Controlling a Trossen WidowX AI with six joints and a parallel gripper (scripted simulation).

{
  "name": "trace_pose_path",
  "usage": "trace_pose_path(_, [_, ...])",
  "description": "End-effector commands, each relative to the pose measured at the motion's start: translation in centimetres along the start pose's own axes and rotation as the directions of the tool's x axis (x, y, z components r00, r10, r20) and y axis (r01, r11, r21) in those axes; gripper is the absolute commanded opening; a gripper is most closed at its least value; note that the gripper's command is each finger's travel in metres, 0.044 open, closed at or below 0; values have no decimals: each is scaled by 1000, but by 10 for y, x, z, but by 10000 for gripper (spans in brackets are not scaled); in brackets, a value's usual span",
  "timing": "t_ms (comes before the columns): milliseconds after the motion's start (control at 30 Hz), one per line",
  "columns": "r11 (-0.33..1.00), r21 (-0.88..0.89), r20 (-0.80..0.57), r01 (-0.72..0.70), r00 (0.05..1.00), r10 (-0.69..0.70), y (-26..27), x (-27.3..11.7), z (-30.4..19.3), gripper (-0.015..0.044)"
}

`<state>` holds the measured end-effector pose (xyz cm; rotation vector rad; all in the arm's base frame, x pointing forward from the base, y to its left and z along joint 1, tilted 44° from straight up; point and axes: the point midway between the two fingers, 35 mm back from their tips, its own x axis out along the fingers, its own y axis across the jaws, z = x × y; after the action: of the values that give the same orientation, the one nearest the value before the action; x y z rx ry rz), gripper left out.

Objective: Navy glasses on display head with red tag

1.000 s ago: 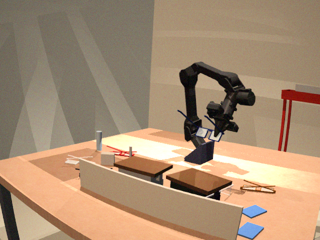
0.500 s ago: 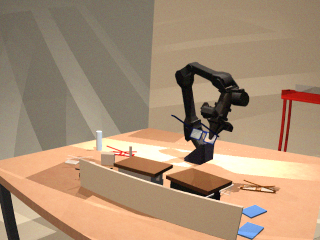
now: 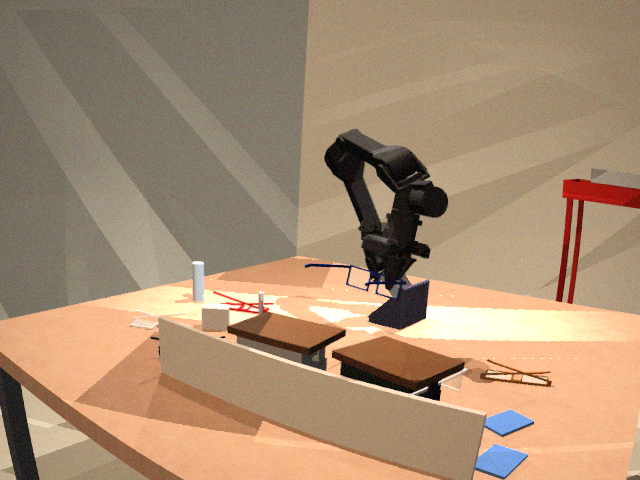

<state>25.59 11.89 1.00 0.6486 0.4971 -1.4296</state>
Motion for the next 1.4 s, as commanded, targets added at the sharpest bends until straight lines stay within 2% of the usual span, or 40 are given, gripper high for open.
trace_pose_path(0, [997,-36,-25,63,998,-64,1,6,15,0])
trace_pose_path(267, [981,-104,-73,166,982,-174,2,20,40,0])
trace_pose_path(1367, [982,-103,-70,161,983,-168,-6,64,35,0])
